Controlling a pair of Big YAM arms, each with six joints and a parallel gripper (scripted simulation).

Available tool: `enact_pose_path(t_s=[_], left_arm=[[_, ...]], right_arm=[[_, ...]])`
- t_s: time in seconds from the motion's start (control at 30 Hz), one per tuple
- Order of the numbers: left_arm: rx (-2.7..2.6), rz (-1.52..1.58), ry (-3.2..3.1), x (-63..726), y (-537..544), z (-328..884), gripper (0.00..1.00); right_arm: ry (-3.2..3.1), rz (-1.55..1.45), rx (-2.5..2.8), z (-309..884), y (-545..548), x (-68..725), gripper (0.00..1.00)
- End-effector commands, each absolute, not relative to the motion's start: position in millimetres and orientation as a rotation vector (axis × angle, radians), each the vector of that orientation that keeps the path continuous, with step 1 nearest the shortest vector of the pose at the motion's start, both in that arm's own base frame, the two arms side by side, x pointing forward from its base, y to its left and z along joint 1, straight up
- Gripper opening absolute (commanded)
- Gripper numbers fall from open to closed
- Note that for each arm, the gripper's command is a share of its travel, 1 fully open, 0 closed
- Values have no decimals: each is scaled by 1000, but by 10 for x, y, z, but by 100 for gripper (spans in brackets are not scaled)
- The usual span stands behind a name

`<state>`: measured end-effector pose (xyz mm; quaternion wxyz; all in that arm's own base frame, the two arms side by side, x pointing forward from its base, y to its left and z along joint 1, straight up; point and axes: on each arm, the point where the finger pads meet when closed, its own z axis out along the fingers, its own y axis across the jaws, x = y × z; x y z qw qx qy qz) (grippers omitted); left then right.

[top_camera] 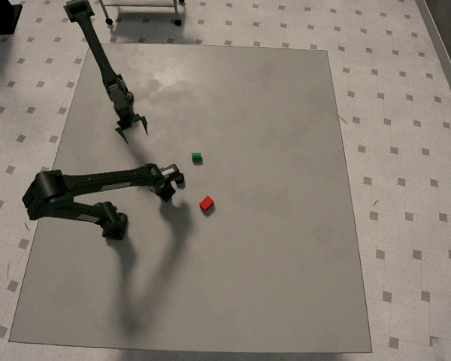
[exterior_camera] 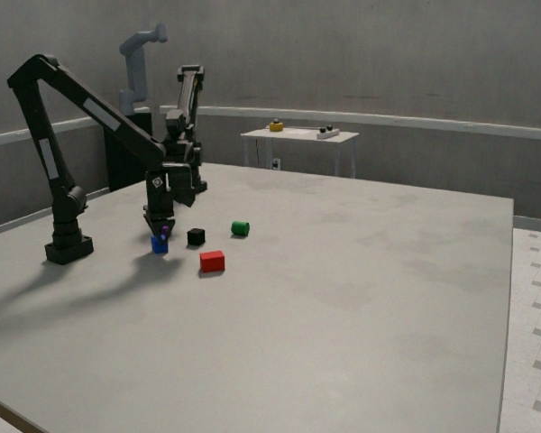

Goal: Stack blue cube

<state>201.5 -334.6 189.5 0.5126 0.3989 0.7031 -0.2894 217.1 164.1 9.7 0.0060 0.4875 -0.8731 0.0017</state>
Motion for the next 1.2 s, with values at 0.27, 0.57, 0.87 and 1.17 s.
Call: enact_pose_path(t_s=[0.27,0.57,0.87,1.17], left_arm=[[936,-709,1661,2076,-3429,2072,100],[936,-709,1661,2076,-3429,2072,100],[936,-709,1661,2076,-3429,2072,100],[936,-709,1661,2076,-3429,2072,100]], right_arm=[[-2734,-1,1524,-99,1623,2179,64],[-2759,-7,1538,-54,1680,2256,64],[-2749,-2,1535,-55,1679,2225,51],[-2759,-4,1538,-55,1674,2248,43]])
